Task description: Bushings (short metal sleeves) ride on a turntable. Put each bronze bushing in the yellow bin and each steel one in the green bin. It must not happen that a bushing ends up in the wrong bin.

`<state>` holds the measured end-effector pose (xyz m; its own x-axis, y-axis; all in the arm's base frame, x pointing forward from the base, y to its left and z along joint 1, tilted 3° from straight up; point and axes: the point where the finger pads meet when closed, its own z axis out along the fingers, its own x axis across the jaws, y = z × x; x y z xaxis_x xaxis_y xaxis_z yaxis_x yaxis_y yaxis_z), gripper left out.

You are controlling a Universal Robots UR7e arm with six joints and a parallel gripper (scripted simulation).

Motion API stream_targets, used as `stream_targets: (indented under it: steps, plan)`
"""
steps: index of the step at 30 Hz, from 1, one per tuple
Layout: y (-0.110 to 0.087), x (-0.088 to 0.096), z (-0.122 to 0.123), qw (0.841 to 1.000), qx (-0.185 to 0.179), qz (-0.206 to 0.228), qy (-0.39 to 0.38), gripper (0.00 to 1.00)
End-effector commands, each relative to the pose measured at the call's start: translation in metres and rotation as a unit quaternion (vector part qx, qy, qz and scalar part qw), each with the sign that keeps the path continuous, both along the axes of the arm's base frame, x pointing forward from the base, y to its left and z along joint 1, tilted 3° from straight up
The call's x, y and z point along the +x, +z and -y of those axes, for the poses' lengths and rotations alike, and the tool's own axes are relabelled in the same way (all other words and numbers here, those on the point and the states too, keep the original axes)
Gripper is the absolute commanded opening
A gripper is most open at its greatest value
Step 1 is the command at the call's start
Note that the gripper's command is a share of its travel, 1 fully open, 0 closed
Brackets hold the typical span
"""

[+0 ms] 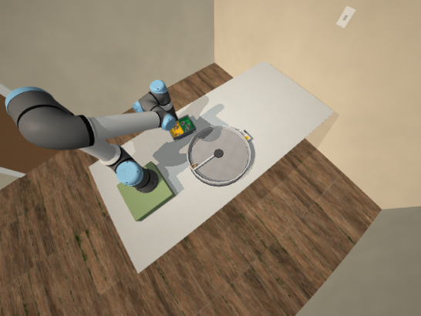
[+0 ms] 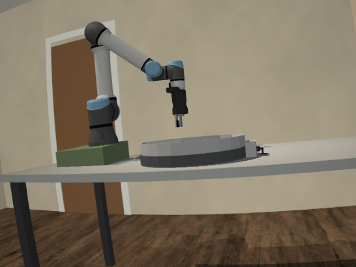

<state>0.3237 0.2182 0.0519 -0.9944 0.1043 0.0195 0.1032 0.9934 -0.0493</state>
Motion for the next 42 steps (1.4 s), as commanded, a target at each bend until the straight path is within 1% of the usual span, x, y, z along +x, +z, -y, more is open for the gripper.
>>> stream_targets:
  steps: [1,3,5,6,9,13,14,15,18,20,22,25,28,32,33,34,39,42]
  plan:
    - [0.002,0.000,0.030,1.000,0.003,0.000,0.012,0.40]
    - [0.002,-0.001,0.052,1.000,0.003,0.000,0.021,0.40]
    - [0.002,-0.001,0.052,1.000,0.003,0.000,0.021,0.40]
    - [0.002,-0.002,0.062,1.000,0.003,0.000,0.026,0.40]
    - [0.002,-0.002,0.062,1.000,0.003,0.000,0.026,0.40]
    - [0.003,-0.003,0.106,0.999,0.003,-0.001,0.043,0.40]
    - [0.003,-0.003,0.113,0.999,0.003,-0.001,0.046,0.40]
    - [0.003,-0.004,0.117,0.999,0.003,-0.001,0.047,0.40]
    - [0.003,-0.004,0.117,0.999,0.003,-0.001,0.047,0.40]
    - [0.003,-0.004,0.138,0.998,0.004,-0.002,0.056,0.40]
    - [0.003,-0.004,0.138,0.998,0.004,-0.002,0.056,0.40]
    - [0.003,-0.006,0.171,0.998,0.004,-0.002,0.069,0.40]
    - [0.003,-0.006,0.171,0.998,0.004,-0.002,0.069,0.40]
    - [0.004,-0.007,0.214,0.996,0.004,-0.003,0.086,0.40]
    - [0.004,-0.007,0.214,0.996,0.004,-0.003,0.086,0.40]
    - [0.004,-0.008,0.225,0.996,0.004,-0.003,0.091,0.40]
    - [0.004,-0.008,0.225,0.996,0.004,-0.003,0.091,0.40]
    - [0.004,-0.009,0.258,0.995,0.005,-0.004,0.104,0.40]
